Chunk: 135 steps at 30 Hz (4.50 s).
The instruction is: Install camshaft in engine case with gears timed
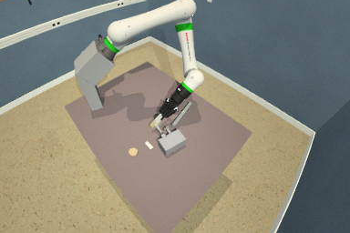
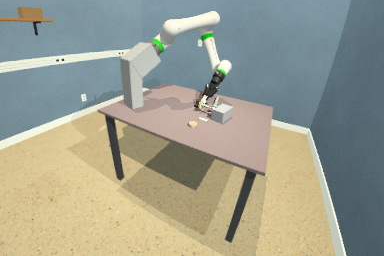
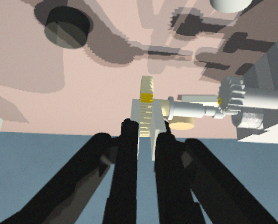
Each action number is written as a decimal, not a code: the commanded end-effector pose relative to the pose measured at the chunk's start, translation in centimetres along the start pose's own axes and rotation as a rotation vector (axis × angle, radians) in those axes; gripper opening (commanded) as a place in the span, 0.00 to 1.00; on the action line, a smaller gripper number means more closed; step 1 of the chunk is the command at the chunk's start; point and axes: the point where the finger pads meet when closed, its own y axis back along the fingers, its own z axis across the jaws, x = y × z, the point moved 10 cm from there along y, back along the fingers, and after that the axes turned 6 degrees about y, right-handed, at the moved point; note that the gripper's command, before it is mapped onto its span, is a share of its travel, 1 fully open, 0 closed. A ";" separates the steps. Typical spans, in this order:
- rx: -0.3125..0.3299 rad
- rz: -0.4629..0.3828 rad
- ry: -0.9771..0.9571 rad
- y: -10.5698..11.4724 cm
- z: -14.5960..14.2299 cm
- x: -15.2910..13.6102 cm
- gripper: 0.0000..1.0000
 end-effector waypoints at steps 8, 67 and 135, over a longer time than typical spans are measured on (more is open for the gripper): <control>-0.001 0.000 -0.002 0.1 0.1 -0.1 0.14; -0.002 -0.001 -0.002 0.1 0.4 -0.2 0.14; -0.002 -0.001 -0.002 0.1 1.4 -0.3 0.14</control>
